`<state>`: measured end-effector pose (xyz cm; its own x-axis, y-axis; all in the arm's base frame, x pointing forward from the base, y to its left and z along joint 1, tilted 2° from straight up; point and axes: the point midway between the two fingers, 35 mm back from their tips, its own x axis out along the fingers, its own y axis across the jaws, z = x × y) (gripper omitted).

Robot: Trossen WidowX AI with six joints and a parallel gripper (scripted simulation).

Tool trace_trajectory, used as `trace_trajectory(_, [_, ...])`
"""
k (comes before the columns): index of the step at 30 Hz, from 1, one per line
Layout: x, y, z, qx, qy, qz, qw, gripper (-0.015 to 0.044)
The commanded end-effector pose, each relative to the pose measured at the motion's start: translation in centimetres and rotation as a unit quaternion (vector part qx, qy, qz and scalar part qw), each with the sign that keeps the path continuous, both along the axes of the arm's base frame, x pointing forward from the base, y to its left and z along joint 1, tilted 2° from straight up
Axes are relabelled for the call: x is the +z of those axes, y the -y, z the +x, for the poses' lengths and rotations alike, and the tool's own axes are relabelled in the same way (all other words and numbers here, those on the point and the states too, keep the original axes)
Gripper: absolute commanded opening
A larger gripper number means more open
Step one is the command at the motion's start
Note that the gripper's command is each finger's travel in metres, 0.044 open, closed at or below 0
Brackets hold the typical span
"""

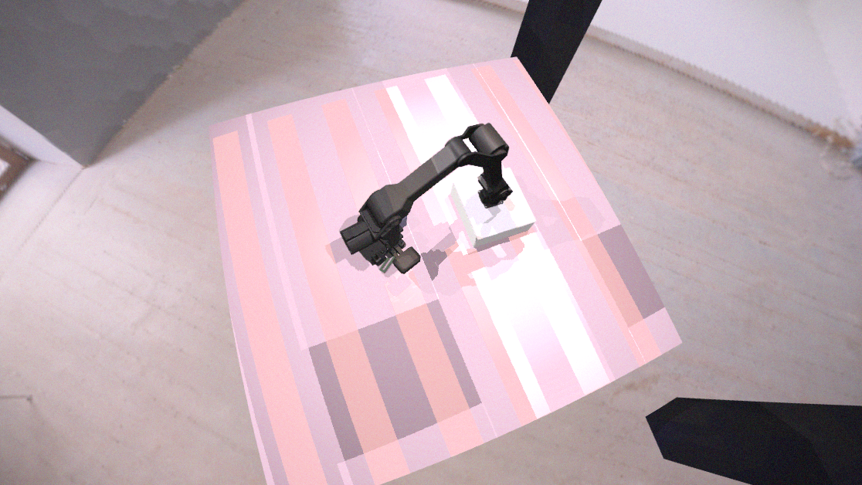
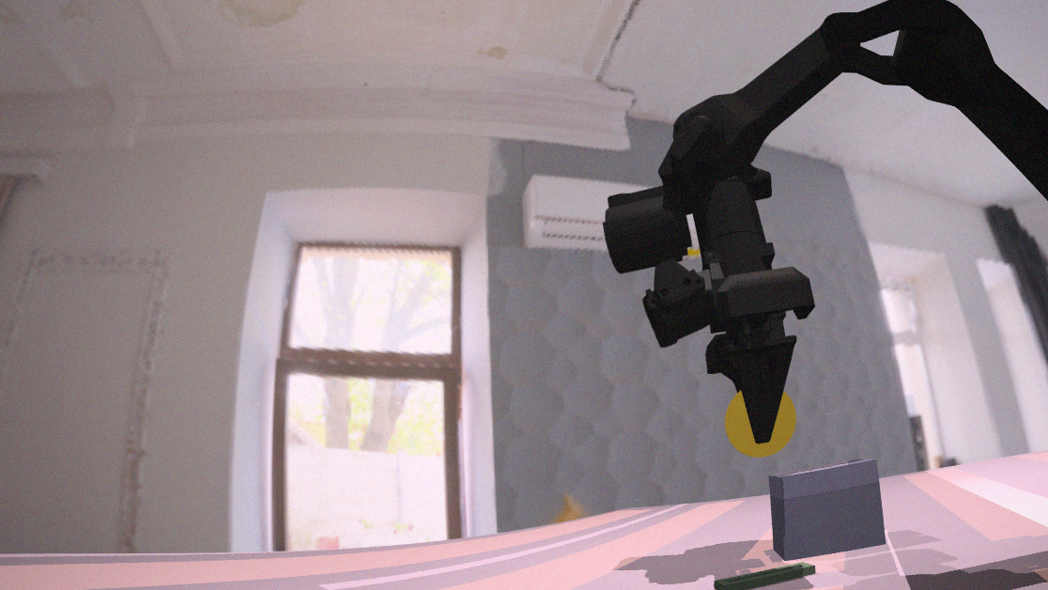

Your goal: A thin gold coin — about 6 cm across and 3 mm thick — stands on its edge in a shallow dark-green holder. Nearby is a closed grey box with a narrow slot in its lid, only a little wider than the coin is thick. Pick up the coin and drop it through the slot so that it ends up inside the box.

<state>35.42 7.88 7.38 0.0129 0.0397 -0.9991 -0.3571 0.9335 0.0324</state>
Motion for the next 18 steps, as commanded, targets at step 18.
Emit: trace_trajectory(18, [-0.2,4.6,-0.8,-0.008,-0.002,-0.005,1.000,0.0000])
